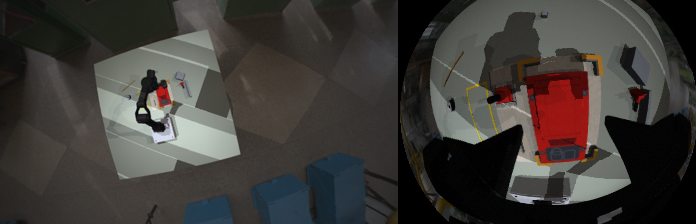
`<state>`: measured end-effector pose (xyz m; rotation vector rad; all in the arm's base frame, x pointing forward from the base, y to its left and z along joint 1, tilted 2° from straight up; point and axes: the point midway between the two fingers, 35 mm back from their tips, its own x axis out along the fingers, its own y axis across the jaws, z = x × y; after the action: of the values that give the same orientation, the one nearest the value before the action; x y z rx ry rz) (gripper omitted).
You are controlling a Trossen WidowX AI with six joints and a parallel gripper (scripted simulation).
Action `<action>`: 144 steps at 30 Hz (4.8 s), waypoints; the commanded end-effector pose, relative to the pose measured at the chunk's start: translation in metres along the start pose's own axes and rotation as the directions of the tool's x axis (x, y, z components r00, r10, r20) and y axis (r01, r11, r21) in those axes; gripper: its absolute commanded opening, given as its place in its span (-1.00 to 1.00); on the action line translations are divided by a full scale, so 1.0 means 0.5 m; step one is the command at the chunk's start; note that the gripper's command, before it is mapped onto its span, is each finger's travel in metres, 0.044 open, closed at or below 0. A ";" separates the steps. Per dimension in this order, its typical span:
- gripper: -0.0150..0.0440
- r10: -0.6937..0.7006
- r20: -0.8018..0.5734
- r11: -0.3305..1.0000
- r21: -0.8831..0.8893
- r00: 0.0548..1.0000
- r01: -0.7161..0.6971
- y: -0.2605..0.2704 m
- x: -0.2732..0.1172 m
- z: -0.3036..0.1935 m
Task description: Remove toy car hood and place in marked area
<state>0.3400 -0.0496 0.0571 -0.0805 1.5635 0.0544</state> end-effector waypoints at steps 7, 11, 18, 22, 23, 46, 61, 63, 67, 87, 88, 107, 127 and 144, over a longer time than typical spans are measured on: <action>1.00 -0.002 -0.007 1.000 0.005 1.000 0.002 0.000 0.019 -0.001; 1.00 -0.002 -0.007 1.000 0.005 1.000 0.002 0.000 0.024 -0.002; 1.00 -0.002 -0.007 1.000 0.005 1.000 0.002 0.000 0.034 -0.002; 1.00 -0.002 -0.007 1.000 0.005 1.000 0.002 0.000 0.039 -0.002; 1.00 -0.002 -0.007 1.000 0.005 1.000 0.002 0.000 0.041 -0.002; 1.00 -0.001 -0.008 1.000 0.005 1.000 0.001 0.001 0.072 -0.007; 1.00 -0.001 -0.008 1.000 0.005 1.000 0.001 0.002 0.092 -0.010; 1.00 -0.001 -0.008 1.000 0.005 1.000 0.001 0.002 0.095 -0.010; 1.00 -0.001 -0.008 1.000 0.005 1.000 0.001 0.002 0.100 -0.011; 1.00 -0.001 -0.008 1.000 0.005 1.000 0.001 0.002 0.115 -0.012; 1.00 -0.001 -0.008 1.000 0.005 1.000 0.001 0.002 0.116 -0.012; 1.00 -0.001 -0.008 1.000 0.005 1.000 0.001 0.002 0.134 -0.012; 0.53 0.000 -0.001 1.000 0.005 1.000 0.000 0.003 0.136 -0.011; -0.49 0.000 -0.001 1.000 0.005 1.000 0.000 0.003 0.123 -0.010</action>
<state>0.3352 -0.0498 -0.0075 -0.0763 1.5660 0.0502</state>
